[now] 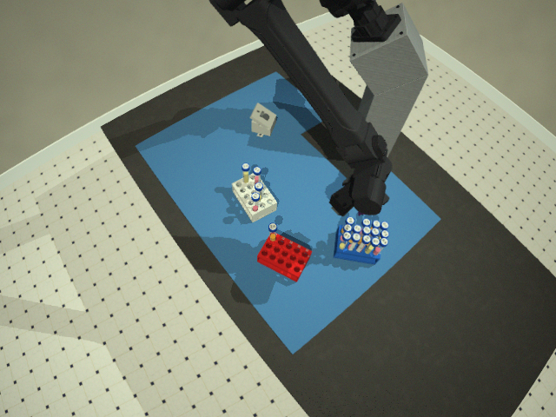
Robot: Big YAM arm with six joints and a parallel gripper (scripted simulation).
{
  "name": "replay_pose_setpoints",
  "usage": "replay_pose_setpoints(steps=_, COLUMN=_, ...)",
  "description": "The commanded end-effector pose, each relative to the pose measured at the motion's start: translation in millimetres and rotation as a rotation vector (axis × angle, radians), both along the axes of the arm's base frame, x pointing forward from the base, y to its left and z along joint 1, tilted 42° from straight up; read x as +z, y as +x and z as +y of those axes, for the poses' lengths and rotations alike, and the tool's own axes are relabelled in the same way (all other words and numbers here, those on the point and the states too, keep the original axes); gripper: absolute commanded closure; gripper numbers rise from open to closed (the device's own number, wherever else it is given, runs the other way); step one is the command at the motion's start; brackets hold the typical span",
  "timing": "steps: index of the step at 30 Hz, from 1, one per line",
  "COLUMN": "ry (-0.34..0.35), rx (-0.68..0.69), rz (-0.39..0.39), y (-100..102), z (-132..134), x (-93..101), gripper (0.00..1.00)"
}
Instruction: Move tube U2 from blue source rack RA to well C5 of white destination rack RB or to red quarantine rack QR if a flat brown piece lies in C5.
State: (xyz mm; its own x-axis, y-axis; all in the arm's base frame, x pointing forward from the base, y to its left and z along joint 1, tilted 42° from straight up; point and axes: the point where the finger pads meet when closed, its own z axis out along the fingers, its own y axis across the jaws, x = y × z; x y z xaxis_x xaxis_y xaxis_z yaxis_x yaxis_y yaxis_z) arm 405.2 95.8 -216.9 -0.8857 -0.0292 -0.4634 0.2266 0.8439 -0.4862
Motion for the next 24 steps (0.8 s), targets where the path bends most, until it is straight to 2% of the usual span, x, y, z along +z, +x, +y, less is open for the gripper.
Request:
replay_pose_setpoints(steps=1, ry=0.009, rx=0.009, rz=-0.018, y=-3.4, z=14.7, x=14.6, gripper=0.7)
replay_pose_setpoints(steps=4, ry=0.009, rx=0.009, rz=-0.018, y=-5.7, z=19.2, x=20.5, gripper=0.7)
replay_pose_setpoints(steps=6, ry=0.016, rx=0.009, rz=-0.027, y=0.5, z=23.2, x=21.5, gripper=0.7)
replay_pose_setpoints(steps=7, ry=0.007, rx=-0.001, rz=-0.013, y=-1.9, z=13.0, x=14.8, gripper=0.7)
replay_pose_setpoints(steps=8, ry=-0.007, rx=0.013, rz=0.002, y=7.0, z=6.4, x=23.2, gripper=1.0)
replay_pose_setpoints(steps=12, ry=-0.054, rx=0.112, rz=0.063, y=16.6, z=-0.2, x=30.1, gripper=1.0)
replay_pose_setpoints(steps=15, ry=-0.066, rx=0.136, rz=0.075, y=19.3, z=-1.8, x=32.0, gripper=1.0)
replay_pose_setpoints(steps=24, ry=-0.185, rx=0.345, rz=0.23, y=32.9, z=-22.3, x=47.1, gripper=1.0)
